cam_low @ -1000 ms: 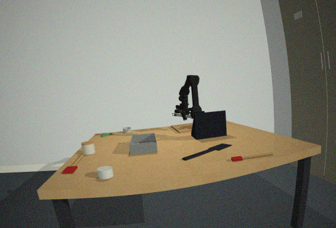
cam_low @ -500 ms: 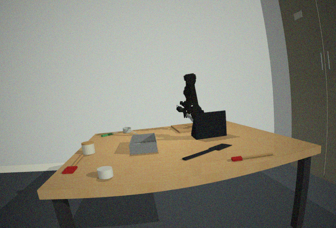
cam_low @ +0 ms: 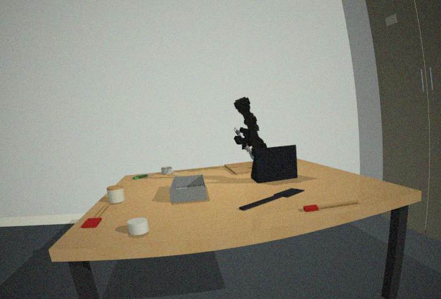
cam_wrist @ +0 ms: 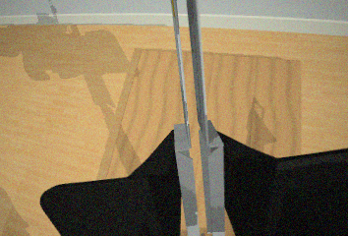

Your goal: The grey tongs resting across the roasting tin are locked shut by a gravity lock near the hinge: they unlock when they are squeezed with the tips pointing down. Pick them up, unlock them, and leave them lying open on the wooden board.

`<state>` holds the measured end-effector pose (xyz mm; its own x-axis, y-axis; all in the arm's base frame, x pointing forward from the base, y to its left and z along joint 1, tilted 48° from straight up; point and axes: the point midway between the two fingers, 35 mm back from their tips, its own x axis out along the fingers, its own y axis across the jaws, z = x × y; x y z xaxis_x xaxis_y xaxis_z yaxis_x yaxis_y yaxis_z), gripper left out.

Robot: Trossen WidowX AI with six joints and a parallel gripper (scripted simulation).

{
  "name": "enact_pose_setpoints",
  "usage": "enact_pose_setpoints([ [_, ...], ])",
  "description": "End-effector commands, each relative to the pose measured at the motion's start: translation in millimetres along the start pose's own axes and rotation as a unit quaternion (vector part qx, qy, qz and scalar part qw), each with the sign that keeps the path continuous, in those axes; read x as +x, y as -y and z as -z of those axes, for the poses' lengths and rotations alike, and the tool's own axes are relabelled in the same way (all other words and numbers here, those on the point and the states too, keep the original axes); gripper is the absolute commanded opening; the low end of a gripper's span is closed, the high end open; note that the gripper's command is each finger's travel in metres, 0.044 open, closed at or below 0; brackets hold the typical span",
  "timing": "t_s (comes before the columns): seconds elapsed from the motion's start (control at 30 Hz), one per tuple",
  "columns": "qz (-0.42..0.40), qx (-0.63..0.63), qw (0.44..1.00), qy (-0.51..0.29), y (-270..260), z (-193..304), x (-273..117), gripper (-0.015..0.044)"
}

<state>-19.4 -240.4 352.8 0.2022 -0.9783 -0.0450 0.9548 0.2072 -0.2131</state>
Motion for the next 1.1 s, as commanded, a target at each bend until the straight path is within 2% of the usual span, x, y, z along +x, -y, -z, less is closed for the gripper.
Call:
enact_pose_setpoints([
  [0.0,-0.007,-0.017,0.999,0.034,-4.8,-5.3,-10.3,-0.0150],
  [0.43,-0.044,-0.095,0.989,0.103,-24.7,3.4,-38.5,-0.0150],
  [1.07,-0.049,-0.106,0.987,0.106,-27.8,5.9,-41.4,-0.0150],
])
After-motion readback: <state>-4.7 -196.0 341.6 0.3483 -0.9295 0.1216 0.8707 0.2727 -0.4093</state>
